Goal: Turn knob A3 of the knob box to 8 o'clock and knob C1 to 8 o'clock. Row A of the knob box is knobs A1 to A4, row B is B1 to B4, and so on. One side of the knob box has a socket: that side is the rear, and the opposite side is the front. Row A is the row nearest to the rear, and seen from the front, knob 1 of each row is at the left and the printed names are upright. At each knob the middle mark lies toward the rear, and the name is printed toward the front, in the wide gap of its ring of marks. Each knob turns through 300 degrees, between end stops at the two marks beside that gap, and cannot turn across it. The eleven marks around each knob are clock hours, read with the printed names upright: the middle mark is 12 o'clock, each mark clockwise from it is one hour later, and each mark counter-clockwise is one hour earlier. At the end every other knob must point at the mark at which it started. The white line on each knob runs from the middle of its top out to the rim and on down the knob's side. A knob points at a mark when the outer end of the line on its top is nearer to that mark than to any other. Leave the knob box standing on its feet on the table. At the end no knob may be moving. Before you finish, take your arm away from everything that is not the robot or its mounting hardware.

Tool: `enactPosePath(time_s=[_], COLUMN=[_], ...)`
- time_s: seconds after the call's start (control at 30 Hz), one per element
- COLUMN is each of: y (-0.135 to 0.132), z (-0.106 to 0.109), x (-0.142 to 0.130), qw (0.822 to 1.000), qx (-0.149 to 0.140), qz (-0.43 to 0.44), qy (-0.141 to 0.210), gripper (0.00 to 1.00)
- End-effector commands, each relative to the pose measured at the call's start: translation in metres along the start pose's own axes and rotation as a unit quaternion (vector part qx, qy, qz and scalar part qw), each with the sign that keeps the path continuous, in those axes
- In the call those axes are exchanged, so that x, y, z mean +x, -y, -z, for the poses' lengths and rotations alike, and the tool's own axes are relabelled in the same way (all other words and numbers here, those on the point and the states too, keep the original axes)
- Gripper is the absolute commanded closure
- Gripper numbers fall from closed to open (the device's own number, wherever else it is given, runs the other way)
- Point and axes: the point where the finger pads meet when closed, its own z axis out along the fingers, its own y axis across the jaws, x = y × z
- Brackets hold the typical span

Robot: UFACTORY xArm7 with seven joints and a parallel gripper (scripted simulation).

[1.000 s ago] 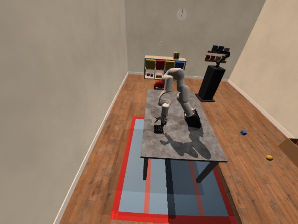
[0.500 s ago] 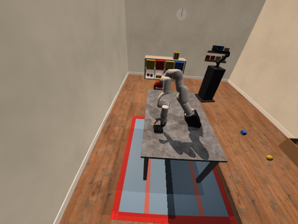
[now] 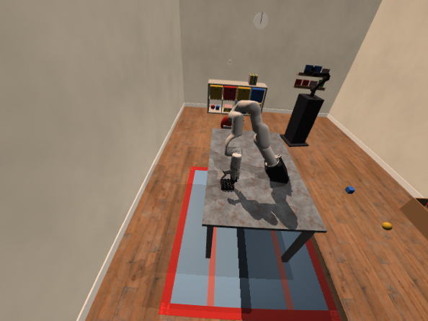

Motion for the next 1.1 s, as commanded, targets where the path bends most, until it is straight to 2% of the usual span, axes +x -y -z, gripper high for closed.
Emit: enactPosePath(time_s=[0.0,1.07], y=[0.0005,0.0006], z=[-0.0025,-0.0057], x=[0.0012,0.0011], qw=[1.000,1.000], qx=[0.000,0.000], qz=[0.000,0.000], qy=[-0.002,-0.002], gripper=[0.81,0.81])
